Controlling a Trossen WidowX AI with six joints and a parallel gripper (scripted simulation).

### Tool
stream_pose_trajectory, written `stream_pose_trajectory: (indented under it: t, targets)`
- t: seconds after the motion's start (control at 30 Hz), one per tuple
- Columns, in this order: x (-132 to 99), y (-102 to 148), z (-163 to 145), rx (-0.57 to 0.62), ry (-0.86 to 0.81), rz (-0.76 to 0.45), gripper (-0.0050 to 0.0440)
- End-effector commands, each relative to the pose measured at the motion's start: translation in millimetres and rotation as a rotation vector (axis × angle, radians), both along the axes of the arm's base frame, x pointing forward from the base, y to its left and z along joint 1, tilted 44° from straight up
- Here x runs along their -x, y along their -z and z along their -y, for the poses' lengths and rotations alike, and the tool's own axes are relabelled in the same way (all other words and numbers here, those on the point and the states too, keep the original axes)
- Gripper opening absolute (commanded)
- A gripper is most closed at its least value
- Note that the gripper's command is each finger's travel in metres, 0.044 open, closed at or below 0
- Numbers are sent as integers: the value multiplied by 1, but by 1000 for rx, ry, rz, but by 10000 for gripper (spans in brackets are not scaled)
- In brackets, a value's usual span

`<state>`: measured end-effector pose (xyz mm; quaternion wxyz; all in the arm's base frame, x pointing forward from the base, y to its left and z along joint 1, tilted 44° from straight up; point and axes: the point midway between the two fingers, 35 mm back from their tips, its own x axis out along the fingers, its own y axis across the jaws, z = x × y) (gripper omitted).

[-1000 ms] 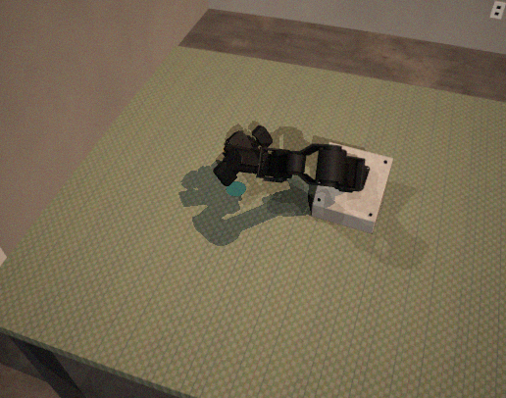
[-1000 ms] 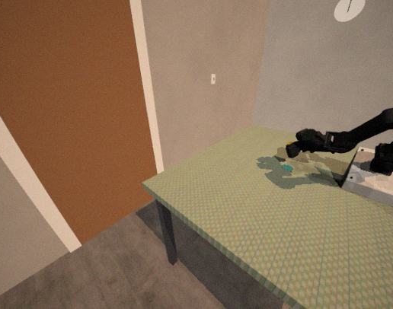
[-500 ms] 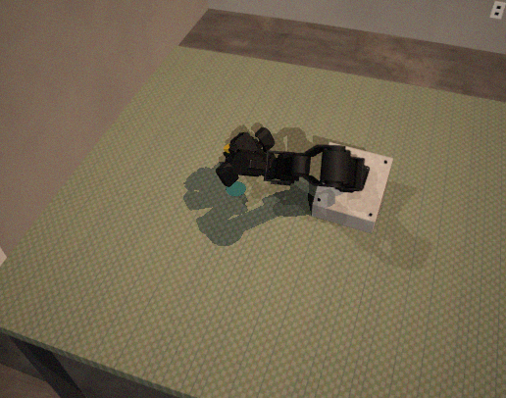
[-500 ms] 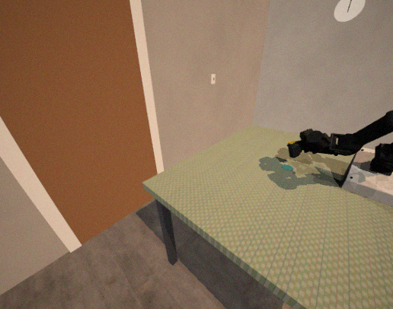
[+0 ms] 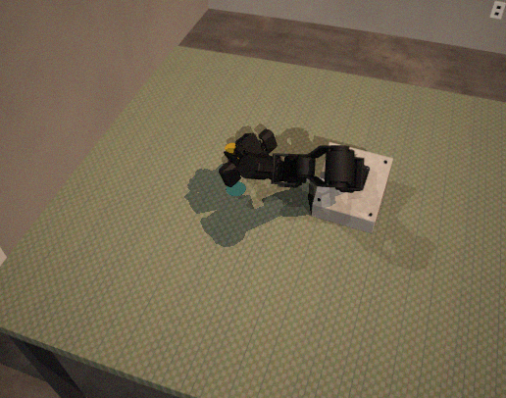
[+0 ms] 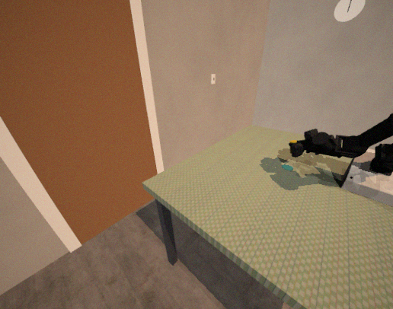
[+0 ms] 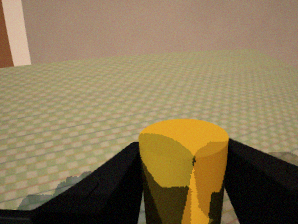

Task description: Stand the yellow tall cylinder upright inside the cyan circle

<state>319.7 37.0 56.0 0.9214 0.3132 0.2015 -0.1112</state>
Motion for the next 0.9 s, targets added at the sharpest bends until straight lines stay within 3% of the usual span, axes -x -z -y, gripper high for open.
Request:
stream_pose_trajectory:
  t: [0.0,0.87]
  targets:
    - [3,-5,1,-13,16,31,105]
    - [21,-23,5,-95,90,179,105]
